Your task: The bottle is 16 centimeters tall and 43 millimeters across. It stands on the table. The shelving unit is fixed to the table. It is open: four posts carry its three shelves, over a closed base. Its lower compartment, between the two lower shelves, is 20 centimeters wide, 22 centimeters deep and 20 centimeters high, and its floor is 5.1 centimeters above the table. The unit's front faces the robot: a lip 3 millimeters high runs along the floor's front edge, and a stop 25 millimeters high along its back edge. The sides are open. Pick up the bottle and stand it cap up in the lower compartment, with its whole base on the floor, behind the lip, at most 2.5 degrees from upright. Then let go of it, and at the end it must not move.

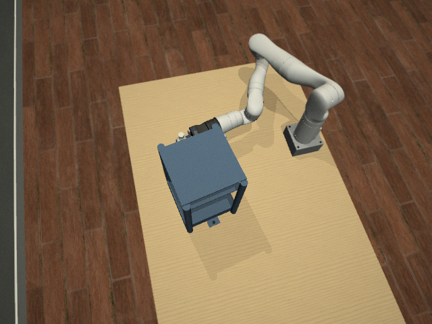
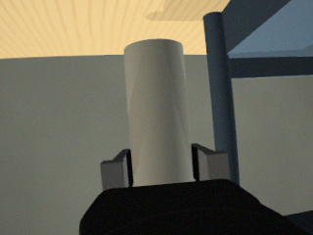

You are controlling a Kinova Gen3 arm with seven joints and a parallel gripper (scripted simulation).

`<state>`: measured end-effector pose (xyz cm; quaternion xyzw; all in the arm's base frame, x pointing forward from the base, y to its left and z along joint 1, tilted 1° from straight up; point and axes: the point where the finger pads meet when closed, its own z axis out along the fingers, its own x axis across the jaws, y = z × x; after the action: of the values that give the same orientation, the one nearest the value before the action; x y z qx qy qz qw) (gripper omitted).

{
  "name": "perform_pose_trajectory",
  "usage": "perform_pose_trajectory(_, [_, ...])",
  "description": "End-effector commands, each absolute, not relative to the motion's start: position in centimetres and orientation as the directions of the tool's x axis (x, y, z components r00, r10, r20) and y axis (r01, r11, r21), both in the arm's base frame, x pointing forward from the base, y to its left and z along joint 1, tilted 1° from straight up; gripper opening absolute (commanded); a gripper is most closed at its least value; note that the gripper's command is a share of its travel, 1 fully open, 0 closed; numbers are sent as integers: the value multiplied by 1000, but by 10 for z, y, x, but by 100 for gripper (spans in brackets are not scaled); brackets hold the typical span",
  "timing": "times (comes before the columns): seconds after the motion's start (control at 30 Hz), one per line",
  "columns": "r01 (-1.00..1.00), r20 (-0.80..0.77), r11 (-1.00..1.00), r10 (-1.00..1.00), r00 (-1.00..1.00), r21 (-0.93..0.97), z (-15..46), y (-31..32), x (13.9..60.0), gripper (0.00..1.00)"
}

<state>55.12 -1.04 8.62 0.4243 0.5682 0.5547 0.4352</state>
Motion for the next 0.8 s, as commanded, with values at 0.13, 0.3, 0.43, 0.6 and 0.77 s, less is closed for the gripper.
perform_pose_trajectory(0.13, [-11,-28,26,953,-303,1000,90,-15,554,0])
perform_pose_trajectory(0.3, [-11,-28,25,942,-336,1000,90,-16,554,0])
perform_pose_trajectory(0.43, [-9,-26,24,932,-362,1000,90,-16,553,0])
perform_pose_trajectory(0.6, [-7,-24,24,924,-380,1000,90,-17,552,0])
perform_pose_trajectory(0.77, [-7,-24,23,923,-384,1000,90,-17,552,0])
